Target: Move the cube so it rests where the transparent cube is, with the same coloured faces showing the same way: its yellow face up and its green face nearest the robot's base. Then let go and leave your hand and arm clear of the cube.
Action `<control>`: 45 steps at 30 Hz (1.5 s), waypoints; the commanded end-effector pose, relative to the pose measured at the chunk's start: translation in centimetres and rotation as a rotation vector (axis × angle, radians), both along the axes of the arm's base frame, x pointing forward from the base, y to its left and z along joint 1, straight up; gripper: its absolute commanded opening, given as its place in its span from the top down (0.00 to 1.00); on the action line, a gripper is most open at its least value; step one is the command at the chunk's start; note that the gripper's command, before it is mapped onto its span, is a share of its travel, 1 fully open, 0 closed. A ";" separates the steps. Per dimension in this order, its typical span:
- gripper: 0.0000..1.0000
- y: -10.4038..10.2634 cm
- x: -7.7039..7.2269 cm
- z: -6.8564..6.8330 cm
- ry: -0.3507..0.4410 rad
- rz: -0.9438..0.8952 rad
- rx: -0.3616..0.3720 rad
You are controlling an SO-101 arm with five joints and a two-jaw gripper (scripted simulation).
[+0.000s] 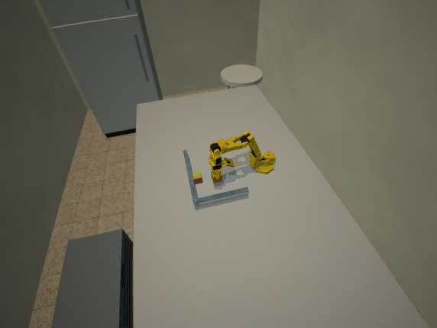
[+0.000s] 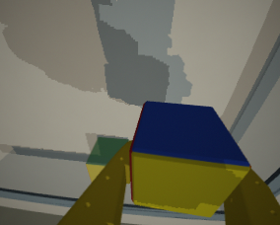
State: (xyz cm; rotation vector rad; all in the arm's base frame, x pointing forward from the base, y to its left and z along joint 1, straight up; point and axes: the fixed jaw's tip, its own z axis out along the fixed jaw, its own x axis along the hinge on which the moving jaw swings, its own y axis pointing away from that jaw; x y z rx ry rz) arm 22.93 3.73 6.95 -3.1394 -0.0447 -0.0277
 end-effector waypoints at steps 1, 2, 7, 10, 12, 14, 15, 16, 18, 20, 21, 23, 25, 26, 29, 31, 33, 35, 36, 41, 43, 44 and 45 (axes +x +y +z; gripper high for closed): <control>0.78 0.1 0.5 1.2 -0.059 -0.013 0.014; 0.78 0.1 0.5 1.2 -0.059 -0.016 0.014; 0.78 0.1 0.5 1.2 -0.060 -0.033 0.015; 0.78 0.1 0.5 1.2 -0.060 -0.040 0.015; 0.78 0.1 0.5 1.2 -0.060 -0.044 0.015; 0.78 0.1 0.5 1.2 -0.060 -0.052 0.016; 0.78 0.1 0.5 1.2 -0.060 -0.056 0.016; 0.78 0.1 0.5 1.2 -0.060 -0.061 0.016; 0.78 0.1 0.6 1.2 -0.061 -0.070 0.017; 0.78 0.1 0.6 1.2 -0.061 -0.079 0.017; 0.78 0.1 0.6 1.2 -0.061 -0.084 0.018; 0.78 0.0 0.6 1.2 -0.061 -0.094 0.018; 0.78 0.0 0.6 1.1 -0.061 -0.104 0.019; 0.78 0.0 0.6 1.1 -0.061 -0.109 0.019; 0.78 0.0 0.6 1.1 -0.062 -0.115 0.019; 0.78 0.0 0.6 1.1 -0.062 -0.126 0.020; 0.78 0.0 0.6 1.1 -0.062 -0.138 0.020; 0.78 0.0 0.6 1.1 -0.062 -0.150 0.021; 0.78 0.0 0.6 1.1 -0.063 -0.156 0.021; 0.78 0.0 0.7 1.1 -0.064 -0.189 0.024; 0.78 0.0 0.7 1.1 -0.066 -0.203 0.025; 0.78 0.0 0.7 1.1 -0.066 -0.203 0.025; 0.78 0.0 0.7 1.1 -0.066 -0.203 0.025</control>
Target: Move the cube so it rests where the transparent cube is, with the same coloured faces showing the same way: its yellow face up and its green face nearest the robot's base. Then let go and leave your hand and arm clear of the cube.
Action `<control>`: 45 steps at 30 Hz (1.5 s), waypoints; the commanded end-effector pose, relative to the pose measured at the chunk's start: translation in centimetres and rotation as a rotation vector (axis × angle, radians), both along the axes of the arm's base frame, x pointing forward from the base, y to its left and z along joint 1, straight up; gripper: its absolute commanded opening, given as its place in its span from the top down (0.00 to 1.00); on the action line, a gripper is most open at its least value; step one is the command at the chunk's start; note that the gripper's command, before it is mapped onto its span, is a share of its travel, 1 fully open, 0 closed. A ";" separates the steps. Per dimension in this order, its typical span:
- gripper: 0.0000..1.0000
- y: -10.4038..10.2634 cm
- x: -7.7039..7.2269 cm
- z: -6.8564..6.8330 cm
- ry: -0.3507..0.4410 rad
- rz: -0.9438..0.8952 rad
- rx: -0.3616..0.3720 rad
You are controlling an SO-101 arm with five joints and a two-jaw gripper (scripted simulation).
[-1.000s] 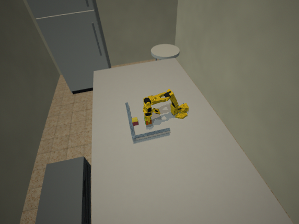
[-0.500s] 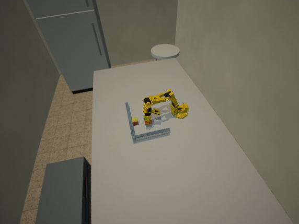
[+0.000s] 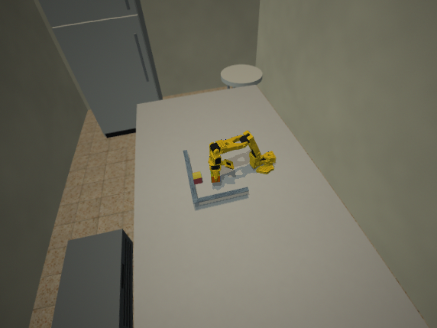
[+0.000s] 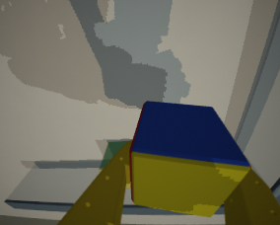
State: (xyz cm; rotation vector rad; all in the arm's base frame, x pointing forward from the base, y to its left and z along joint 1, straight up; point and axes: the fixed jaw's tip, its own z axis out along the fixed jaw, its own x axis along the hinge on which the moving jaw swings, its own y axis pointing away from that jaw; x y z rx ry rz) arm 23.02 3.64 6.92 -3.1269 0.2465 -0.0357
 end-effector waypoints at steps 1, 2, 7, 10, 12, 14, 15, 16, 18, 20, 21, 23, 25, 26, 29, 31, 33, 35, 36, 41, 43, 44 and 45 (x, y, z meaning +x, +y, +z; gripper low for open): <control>0.78 0.1 0.6 1.2 -0.063 -0.025 0.015; 0.78 0.0 0.6 1.2 -0.063 -0.032 0.015; 0.78 0.0 0.7 1.2 -0.067 -0.070 0.018; 0.78 0.0 0.7 1.2 -0.069 -0.094 0.020; 0.78 0.0 0.8 1.2 -0.071 -0.111 0.021; 0.78 0.0 0.8 1.1 -0.072 -0.128 0.023; 0.78 0.0 0.8 1.1 -0.073 -0.137 0.023; 0.78 0.0 0.8 1.1 -0.073 -0.137 0.023; 0.78 0.0 0.8 1.1 -0.074 -0.146 0.024; 0.78 0.0 0.9 1.1 -0.076 -0.164 0.026; 0.78 0.0 0.9 1.1 -0.076 -0.173 0.026; 0.78 0.0 0.9 1.1 -0.078 -0.191 0.028; 0.78 0.0 0.9 1.1 -0.080 -0.210 0.030; 0.78 0.0 1.0 1.1 -0.081 -0.220 0.030; 0.78 0.0 1.0 1.1 -0.083 -0.250 0.033; 0.78 -0.1 1.1 1.1 -0.085 -0.270 0.035; 0.78 -0.1 1.1 1.1 -0.086 -0.280 0.036; 0.78 -0.1 1.1 1.1 -0.087 -0.291 0.037; 0.78 -0.1 1.1 1.1 -0.088 -0.301 0.038; 0.78 -0.1 1.2 1.1 -0.092 -0.355 0.043; 0.78 -0.1 1.3 1.1 -0.094 -0.377 0.046; 0.78 -0.1 1.3 1.1 -0.095 -0.388 0.047; 0.78 -0.1 1.3 1.1 -0.096 -0.400 0.048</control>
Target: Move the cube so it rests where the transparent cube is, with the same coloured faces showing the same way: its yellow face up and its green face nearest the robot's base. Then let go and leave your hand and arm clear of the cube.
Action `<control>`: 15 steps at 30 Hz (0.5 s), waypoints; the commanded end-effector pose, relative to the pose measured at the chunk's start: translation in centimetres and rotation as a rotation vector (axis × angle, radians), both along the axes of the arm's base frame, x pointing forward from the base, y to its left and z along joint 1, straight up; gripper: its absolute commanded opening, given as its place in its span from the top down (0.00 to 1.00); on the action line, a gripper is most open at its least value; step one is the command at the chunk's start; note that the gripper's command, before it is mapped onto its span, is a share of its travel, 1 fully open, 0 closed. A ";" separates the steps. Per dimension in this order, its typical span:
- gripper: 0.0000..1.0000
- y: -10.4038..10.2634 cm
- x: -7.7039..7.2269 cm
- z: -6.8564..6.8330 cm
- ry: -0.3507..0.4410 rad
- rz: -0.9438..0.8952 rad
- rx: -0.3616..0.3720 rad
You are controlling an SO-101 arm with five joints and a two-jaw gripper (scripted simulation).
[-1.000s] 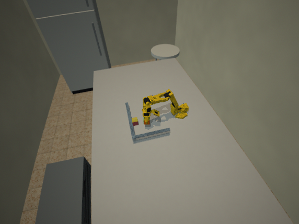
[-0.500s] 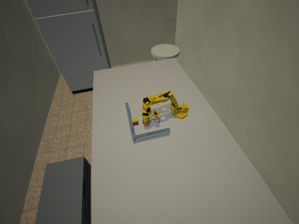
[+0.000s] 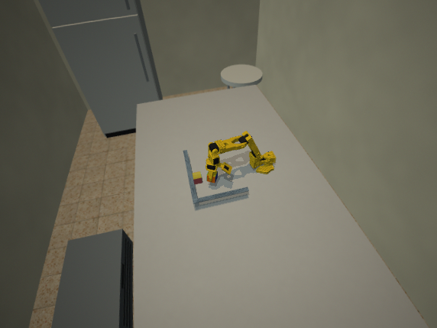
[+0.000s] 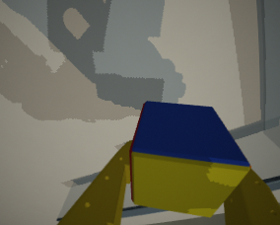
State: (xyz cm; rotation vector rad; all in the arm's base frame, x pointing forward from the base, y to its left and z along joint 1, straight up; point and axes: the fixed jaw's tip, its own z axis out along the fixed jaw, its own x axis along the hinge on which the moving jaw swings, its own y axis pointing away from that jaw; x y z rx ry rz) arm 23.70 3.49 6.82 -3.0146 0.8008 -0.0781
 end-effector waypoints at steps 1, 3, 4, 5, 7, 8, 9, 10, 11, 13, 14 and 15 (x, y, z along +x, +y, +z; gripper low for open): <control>0.78 0.1 0.7 1.2 -0.072 -0.050 0.018; 0.78 0.0 0.7 1.2 -0.074 -0.073 0.021; 0.78 0.0 0.7 1.2 -0.075 -0.085 0.022; 0.78 0.0 0.7 1.2 -0.075 -0.085 0.022; 0.78 0.0 0.7 1.2 -0.076 -0.096 0.023; 0.78 0.0 0.8 1.2 -0.077 -0.108 0.025; 0.78 0.0 0.8 1.2 -0.078 -0.120 0.026; 0.78 0.0 0.8 1.2 -0.079 -0.132 0.027; 0.78 0.0 0.8 1.2 -0.080 -0.144 0.029; 0.78 0.0 0.9 1.2 -0.082 -0.169 0.031; 0.78 0.0 0.9 1.2 -0.083 -0.181 0.033; 0.78 0.0 0.9 1.2 -0.085 -0.193 0.034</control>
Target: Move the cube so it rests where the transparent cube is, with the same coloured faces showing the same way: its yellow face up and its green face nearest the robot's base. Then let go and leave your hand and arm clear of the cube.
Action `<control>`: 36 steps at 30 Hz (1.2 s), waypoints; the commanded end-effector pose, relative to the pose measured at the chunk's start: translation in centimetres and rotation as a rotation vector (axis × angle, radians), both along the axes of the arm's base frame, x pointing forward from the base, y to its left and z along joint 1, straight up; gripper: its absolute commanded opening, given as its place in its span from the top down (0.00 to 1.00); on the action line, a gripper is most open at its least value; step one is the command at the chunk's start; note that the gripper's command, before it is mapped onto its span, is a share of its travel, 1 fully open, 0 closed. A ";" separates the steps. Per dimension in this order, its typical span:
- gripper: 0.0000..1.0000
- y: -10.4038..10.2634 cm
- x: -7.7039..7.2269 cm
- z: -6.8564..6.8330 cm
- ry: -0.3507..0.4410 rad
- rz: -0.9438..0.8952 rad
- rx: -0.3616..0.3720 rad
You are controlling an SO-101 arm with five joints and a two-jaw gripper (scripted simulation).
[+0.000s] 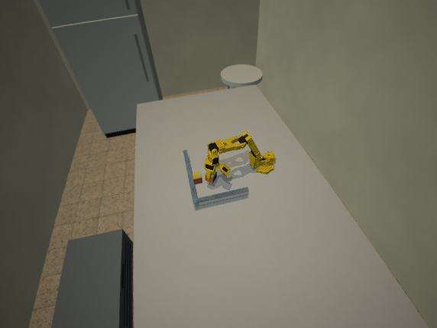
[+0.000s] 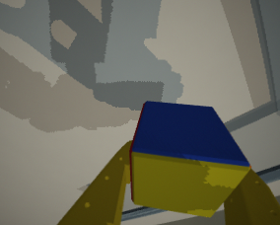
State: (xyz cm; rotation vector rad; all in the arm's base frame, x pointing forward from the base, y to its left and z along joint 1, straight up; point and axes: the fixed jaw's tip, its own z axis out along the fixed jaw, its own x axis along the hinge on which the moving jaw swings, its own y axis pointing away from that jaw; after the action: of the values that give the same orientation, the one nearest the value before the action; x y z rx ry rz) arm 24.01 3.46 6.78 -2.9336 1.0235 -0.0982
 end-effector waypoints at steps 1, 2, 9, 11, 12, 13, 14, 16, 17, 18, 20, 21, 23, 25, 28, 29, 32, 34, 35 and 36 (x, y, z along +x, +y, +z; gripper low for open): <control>0.78 0.0 0.7 1.3 -0.072 -0.054 0.019; 0.78 0.0 0.7 1.2 -0.073 -0.067 0.021; 0.78 0.0 0.8 1.2 -0.078 -0.131 0.028; 0.78 0.0 0.9 1.2 -0.080 -0.157 0.032; 0.78 0.0 0.9 1.2 -0.082 -0.170 0.034; 0.78 0.0 0.9 1.2 -0.083 -0.183 0.035; 0.78 0.0 0.9 1.2 -0.084 -0.196 0.037; 0.78 0.0 1.0 1.2 -0.086 -0.223 0.041; 0.78 0.0 1.0 1.2 -0.087 -0.236 0.043; 0.78 0.0 1.1 1.2 -0.088 -0.250 0.044; 0.78 0.0 1.1 1.2 -0.090 -0.277 0.048; 0.78 0.0 1.1 1.2 -0.092 -0.291 0.050; 0.78 0.0 1.2 1.2 -0.094 -0.318 0.054; 0.78 0.0 1.2 1.2 -0.094 -0.318 0.054; 0.78 0.0 1.3 1.2 -0.097 -0.360 0.060; 0.78 0.0 1.3 1.2 -0.098 -0.373 0.062; 0.78 0.0 1.4 1.2 -0.101 -0.416 0.069; 0.78 0.0 1.5 1.2 -0.104 -0.444 0.073; 0.78 0.0 1.5 1.2 -0.105 -0.458 0.075; 0.78 0.0 1.5 1.2 -0.106 -0.472 0.078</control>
State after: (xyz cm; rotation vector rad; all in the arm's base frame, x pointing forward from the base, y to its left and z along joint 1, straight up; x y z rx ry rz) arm 24.86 3.39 6.66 -2.6154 1.6024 -0.1345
